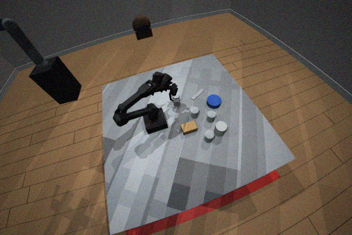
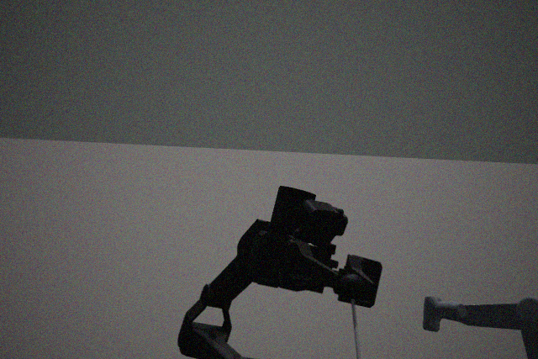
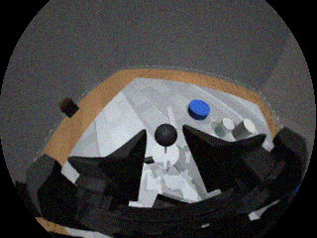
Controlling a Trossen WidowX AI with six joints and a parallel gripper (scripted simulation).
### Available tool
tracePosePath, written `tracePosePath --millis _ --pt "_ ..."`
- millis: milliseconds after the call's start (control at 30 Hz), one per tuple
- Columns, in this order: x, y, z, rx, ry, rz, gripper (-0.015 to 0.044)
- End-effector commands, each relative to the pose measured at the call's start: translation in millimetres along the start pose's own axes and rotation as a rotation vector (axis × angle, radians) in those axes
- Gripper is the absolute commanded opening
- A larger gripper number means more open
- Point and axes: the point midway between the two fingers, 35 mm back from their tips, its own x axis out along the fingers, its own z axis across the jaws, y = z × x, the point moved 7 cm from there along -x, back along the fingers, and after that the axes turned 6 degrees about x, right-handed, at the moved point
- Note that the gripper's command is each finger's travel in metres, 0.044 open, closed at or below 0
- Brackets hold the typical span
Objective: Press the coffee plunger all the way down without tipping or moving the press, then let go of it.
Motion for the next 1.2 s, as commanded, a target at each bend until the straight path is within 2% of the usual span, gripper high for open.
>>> tracePosePath --millis 0,433,1167 --pt "0.4 0.0 -0.4 0.004 0.005 -0.001 0.0125" --pt "1.3 1.3 -0.5 0.004 0.005 -0.001 0.0117" --pt "20.4 29.4 -3.4 0.004 0.005 -0.001 0.0117"
